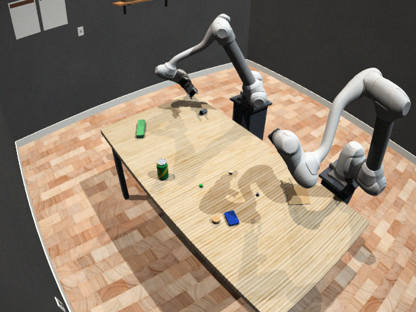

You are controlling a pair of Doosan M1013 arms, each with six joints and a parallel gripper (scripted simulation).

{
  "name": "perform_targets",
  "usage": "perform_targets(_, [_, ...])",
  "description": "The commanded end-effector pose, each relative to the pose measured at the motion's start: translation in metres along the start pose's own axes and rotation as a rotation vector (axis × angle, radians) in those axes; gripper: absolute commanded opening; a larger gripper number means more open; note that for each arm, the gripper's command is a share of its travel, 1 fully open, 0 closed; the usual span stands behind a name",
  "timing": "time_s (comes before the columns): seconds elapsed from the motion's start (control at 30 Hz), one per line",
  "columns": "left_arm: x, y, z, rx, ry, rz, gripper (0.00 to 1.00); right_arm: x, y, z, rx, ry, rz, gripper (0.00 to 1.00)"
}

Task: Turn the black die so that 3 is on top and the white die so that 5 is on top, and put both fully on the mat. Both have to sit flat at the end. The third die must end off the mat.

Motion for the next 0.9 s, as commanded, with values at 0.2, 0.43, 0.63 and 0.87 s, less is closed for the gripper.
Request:
perform_targets(0.2, [-0.0003,-0.0004,-0.0005,0.000,0.001,-0.001,1.00,-0.0003,-0.0001,0.0005,0.000,-0.001,0.000,1.00])
perform_targets(0.43, [-0.0003,-0.0004,-0.0005,0.000,0.001,-0.001,1.00,-0.0003,-0.0001,0.0005,0.000,-0.001,0.000,1.00])
perform_targets(0.63, [-0.0003,-0.0004,-0.0005,0.000,0.001,-0.001,1.00,-0.0004,-0.0003,0.0004,0.000,-0.002,0.000,1.00])
perform_targets(0.87, [-0.0003,-0.0004,-0.0005,0.000,0.001,-0.001,1.00,-0.0018,-0.0081,-0.0033,-0.009,-0.022,-0.009,1.00])
Point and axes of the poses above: on each arm, the point where the finger pads meet when closed, its own y axis out along the fingers, its own x axis across the jaws, z = x × y, the point moved 2 cm from there along -y, back along the fingers, and after that the axes turned 2 degrees about y, right-handed, at the moved point
